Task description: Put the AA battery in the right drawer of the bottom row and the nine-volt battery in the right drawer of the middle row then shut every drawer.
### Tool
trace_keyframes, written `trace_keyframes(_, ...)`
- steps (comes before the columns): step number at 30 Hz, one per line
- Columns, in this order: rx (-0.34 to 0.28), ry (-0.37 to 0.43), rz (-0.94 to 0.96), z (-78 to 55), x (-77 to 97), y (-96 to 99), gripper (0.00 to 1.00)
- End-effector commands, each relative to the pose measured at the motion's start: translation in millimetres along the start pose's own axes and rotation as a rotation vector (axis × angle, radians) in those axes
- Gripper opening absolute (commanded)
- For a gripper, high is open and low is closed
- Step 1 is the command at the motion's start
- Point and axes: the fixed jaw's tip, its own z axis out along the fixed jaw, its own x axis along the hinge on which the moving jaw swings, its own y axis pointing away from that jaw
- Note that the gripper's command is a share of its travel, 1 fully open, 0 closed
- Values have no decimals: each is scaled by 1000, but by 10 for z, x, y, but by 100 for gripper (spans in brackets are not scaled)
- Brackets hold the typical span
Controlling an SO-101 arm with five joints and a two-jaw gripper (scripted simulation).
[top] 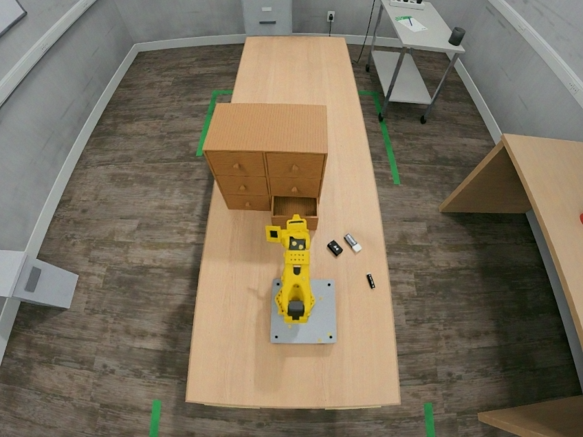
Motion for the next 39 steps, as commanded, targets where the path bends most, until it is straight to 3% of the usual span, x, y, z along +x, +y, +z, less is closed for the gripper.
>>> trace_keyframes(1,21,7,84,-33,15,-41,21)
trace_keyframes(39,29,13,933,-33,-1,-67,21)
